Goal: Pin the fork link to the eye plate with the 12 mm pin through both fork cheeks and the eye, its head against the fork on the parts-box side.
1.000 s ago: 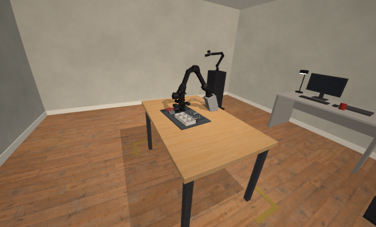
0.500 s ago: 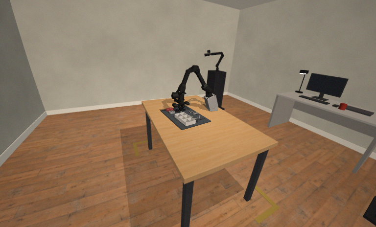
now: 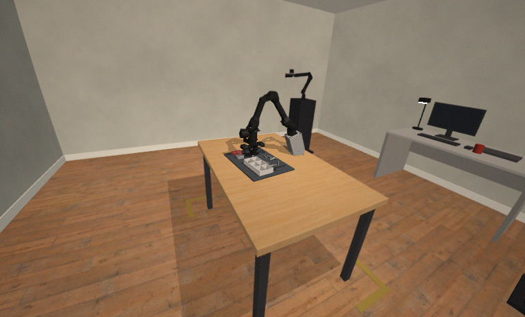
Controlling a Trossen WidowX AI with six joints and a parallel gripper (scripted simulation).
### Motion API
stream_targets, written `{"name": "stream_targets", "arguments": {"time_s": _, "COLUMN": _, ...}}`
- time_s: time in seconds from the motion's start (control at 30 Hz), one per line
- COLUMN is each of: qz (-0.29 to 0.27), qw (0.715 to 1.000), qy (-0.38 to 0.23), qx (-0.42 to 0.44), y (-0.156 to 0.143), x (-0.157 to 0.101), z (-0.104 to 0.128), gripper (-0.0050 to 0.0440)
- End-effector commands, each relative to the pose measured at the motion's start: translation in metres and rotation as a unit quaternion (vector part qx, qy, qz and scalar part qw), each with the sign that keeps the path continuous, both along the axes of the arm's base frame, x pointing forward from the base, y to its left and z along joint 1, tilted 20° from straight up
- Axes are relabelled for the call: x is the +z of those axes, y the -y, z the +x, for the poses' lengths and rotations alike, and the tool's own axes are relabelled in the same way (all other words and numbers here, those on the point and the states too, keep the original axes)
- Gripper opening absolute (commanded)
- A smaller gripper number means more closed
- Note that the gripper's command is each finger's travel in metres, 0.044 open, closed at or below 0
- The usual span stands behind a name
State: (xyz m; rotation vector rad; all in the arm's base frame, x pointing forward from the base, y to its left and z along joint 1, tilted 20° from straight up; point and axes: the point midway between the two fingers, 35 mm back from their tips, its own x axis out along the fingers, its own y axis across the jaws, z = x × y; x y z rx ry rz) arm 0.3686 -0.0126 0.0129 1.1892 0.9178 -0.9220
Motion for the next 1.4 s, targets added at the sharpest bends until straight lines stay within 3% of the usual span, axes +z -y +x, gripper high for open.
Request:
{"name": "stream_targets", "arguments": {"time_s": 0.0, "qz": -0.001, "qw": 1.0, "qy": 0.01, "qx": 0.0, "y": 0.0011, "x": 0.0082, "z": 0.002, "gripper": -0.005}}
{"name": "stream_targets", "arguments": {"time_s": 1.37, "qz": -0.006, "qw": 1.0, "qy": 0.011, "qx": 0.001, "y": 0.0103, "x": 0.0094, "z": 0.0044, "gripper": -0.005}}
